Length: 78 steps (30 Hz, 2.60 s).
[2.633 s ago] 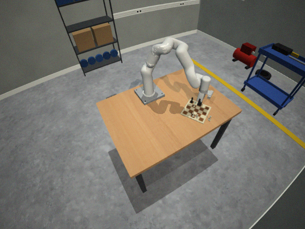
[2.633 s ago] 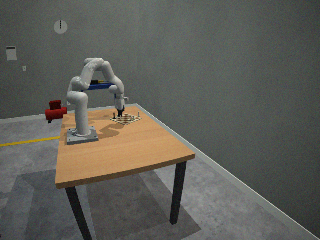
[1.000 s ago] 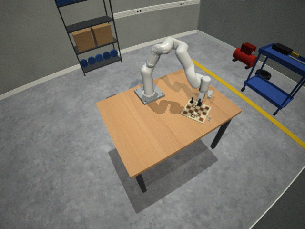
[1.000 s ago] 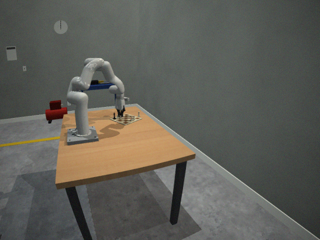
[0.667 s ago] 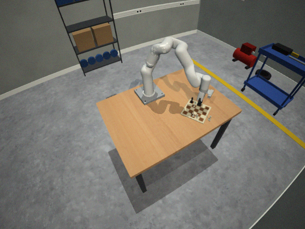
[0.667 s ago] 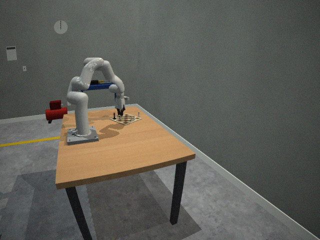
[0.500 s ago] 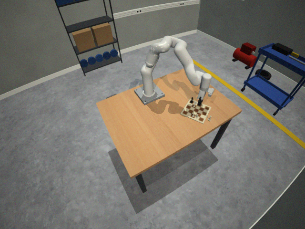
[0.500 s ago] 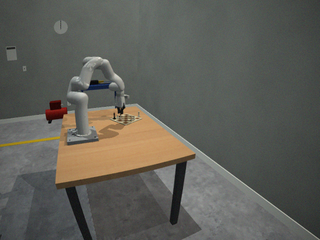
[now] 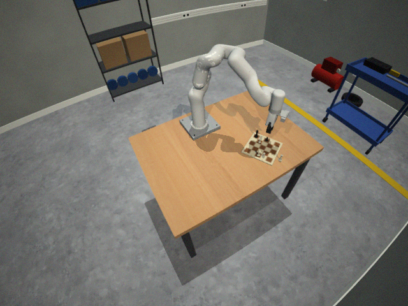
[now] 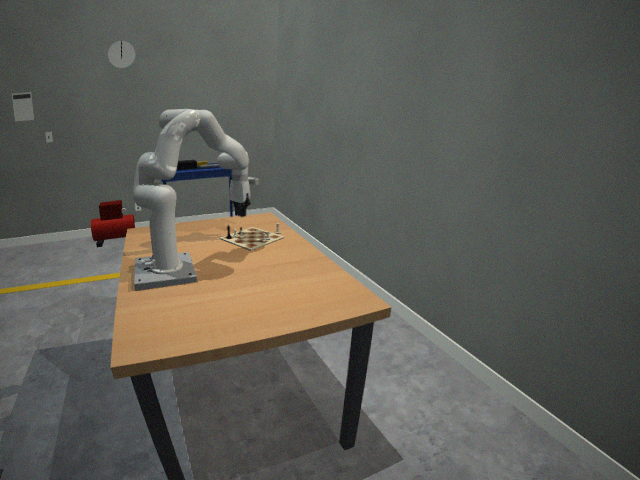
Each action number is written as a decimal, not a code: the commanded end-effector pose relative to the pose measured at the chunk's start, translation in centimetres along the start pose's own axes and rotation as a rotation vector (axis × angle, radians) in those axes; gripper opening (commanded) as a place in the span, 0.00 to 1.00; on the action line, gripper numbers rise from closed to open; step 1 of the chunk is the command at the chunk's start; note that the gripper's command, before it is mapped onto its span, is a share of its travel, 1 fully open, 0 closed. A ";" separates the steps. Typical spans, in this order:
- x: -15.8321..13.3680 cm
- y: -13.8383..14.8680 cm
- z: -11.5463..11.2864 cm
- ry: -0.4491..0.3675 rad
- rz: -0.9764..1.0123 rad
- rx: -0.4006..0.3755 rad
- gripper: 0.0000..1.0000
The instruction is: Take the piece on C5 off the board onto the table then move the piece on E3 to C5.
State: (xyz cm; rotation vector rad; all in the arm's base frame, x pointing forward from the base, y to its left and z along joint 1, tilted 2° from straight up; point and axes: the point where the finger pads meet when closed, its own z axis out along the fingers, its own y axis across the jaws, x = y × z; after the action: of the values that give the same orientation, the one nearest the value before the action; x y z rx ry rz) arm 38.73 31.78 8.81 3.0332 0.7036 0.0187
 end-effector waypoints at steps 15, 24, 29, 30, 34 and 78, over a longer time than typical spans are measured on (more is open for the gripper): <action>0.1 0.0 -0.8 0.002 0.000 0.001 1.00; 0.1 0.0 -0.8 0.002 0.000 0.001 1.00; 0.1 0.0 -1.3 0.002 0.000 0.001 1.00; 0.1 0.0 -1.5 0.002 0.000 0.001 1.00; 0.1 0.0 -2.1 0.002 0.000 0.001 1.00; 0.1 0.0 -8.5 0.002 0.000 0.001 1.00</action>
State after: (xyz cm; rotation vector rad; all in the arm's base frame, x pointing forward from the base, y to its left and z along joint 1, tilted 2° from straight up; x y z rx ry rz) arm 38.52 31.92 17.06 3.0320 0.7033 0.0150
